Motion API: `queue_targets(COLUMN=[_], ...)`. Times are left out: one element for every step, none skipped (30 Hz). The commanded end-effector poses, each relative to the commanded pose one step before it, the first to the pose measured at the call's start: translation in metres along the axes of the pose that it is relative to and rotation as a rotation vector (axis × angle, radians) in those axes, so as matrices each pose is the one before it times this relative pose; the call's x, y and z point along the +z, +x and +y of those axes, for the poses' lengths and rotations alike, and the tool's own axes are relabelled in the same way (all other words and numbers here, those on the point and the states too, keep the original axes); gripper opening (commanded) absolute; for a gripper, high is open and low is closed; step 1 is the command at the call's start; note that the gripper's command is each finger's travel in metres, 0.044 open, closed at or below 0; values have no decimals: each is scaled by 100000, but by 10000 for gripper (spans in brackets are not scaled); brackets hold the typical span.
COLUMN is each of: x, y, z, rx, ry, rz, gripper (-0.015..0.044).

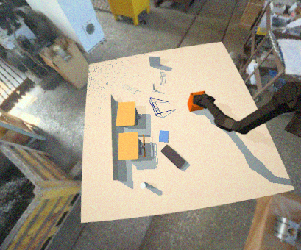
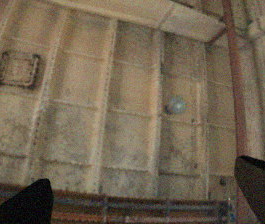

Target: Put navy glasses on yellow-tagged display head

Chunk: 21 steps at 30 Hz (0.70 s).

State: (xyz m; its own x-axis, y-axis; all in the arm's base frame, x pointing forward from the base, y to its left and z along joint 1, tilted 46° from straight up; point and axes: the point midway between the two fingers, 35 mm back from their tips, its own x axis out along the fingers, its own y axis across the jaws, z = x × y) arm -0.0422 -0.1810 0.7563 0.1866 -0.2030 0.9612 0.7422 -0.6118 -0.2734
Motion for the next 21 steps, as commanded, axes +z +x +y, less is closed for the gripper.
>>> queue_targets(x=[0,0,0,0,0,0,0,0,-91,-270,-449,-585,-658,-697,-735,-722,-709,-696,-539,-586,-564], y=[0,0,0,0,0,0,0,0,-9,-26,-42,-52,-55,-58,-62,-54,-46,-37,-67,-66,-54], z=[0,0,0,0,0,0,0,0,95,289,489,622,668,625,578,597,615,634,854,983,1006], rx=[0,0,0,0,0,0,0,0,93,283,489,696,860,1022,1190,1249,1306,1364,1946,2254,2323], ry=[0,0,0,0,0,0,0,0,583,1748,2909,3318,3008,1705,308,294,271,260,1163,1305,1303], rz=[0,0,0,0,0,0,0,0,233,697,1159,1513,1703,1814,1927,1891,1854,1817,1452,1565,1495], gripper=[426,440,440,440,440,440,440,440,414,387,361,335,309,282,256,230,204,200,200,200,200])
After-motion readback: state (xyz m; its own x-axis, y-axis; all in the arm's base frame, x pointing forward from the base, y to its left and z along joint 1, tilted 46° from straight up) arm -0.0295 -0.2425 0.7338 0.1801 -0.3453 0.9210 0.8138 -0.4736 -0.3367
